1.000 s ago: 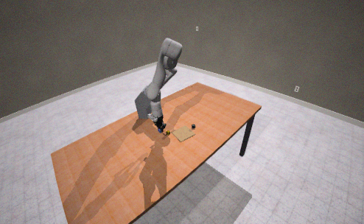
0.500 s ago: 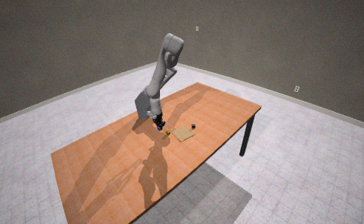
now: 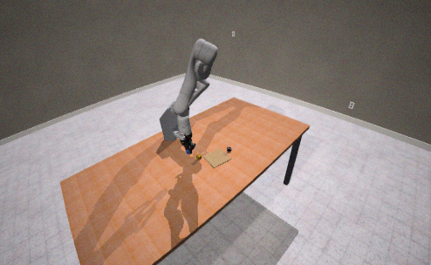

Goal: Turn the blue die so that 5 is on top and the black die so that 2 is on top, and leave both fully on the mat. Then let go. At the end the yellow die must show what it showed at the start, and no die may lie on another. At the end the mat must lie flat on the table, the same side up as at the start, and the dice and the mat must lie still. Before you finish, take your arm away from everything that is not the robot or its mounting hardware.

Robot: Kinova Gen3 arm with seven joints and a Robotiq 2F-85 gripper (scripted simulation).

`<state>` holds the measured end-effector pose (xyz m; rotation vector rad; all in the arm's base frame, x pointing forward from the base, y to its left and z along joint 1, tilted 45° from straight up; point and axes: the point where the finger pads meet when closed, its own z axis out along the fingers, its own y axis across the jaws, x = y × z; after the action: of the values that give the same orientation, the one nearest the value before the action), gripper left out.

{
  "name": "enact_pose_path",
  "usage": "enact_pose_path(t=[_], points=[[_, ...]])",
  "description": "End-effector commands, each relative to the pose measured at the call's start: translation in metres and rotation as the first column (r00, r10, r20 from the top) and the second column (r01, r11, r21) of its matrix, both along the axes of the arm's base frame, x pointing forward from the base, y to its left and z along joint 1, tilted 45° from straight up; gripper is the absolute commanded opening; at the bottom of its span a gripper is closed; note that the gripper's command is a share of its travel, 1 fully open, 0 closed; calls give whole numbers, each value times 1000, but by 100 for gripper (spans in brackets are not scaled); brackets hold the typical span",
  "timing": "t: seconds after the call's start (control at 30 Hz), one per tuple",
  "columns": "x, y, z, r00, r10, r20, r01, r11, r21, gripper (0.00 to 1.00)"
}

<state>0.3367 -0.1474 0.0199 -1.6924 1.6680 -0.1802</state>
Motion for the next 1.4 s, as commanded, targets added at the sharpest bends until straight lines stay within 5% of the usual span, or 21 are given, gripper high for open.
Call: enact_pose_path(t=[0.0, 0.4, 0.9, 1.13, 1.37], points=[[0, 1, 2, 1000, 0, 4, 0, 1000, 3, 21], [0, 1, 2, 998, 49, 29, -48, 998, -35, 21], [2, 3, 0, 956, 269, 116, -240, 947, -214, 21], [4, 4, -1, 881, 446, 155, -368, 855, -366, 21], [6, 4, -1, 763, 625, 162, -468, 708, -529, 21]])
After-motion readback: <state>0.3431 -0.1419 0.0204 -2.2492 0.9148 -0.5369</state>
